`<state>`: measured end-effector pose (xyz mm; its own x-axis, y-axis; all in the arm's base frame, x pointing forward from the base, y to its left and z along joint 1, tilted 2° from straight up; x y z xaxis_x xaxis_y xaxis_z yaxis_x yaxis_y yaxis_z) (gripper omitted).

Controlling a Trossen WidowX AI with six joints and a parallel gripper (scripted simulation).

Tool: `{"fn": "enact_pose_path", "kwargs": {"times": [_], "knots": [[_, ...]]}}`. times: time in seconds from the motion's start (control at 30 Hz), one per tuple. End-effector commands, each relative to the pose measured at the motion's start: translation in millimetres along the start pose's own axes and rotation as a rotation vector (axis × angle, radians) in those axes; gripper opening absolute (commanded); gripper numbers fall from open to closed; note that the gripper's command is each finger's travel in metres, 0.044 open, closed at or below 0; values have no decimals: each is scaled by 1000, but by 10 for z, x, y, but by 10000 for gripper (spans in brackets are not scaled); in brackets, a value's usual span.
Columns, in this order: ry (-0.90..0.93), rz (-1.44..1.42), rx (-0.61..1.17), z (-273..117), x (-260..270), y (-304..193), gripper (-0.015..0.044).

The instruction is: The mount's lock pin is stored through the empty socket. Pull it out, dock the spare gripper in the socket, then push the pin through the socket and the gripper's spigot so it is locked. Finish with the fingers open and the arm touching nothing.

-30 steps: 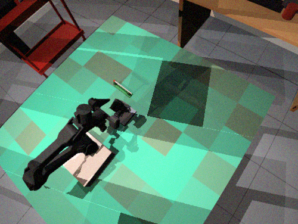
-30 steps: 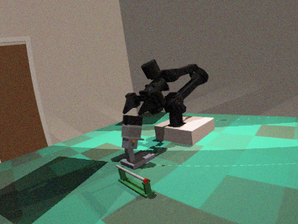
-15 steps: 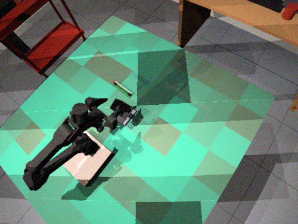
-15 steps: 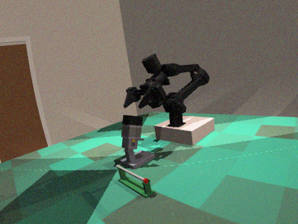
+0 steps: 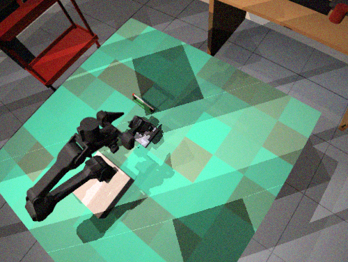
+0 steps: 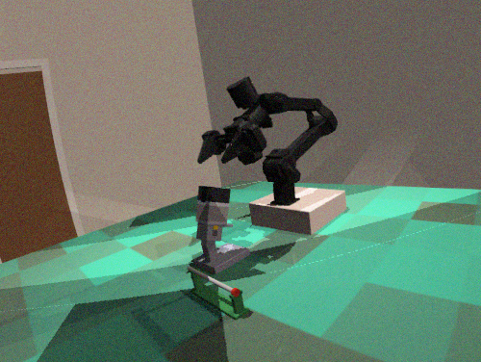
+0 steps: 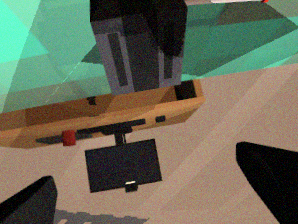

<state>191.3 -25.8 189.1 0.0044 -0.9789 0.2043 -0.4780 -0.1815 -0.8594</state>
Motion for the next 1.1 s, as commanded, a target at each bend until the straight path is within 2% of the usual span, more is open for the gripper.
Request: {"fn": "enact_pose_path", "kwargs": {"times": [0.0,0.33,0.67,0.87,1.07], "knots": [[-1,0,0,-42,21,-81,440],[2,2,-2,-50,29,-96,440],[-248,-204,66,-130,-607,-272,180],[-401,-305,116,-280,-998,-333,180],[-405,-326,116,-283,-1010,-340,180]]}}
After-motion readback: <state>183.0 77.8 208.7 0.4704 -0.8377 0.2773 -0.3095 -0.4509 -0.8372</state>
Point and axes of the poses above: the point midway between the two fingers, 35 mm back from their tips, its own z axis out along the fingers, its own x axis across the jaws, y = z × x, the point moved 2 cm from there along -z, back along the fingers, and after that the axes turned 15 degrees about -z, right-handed, at the moved point
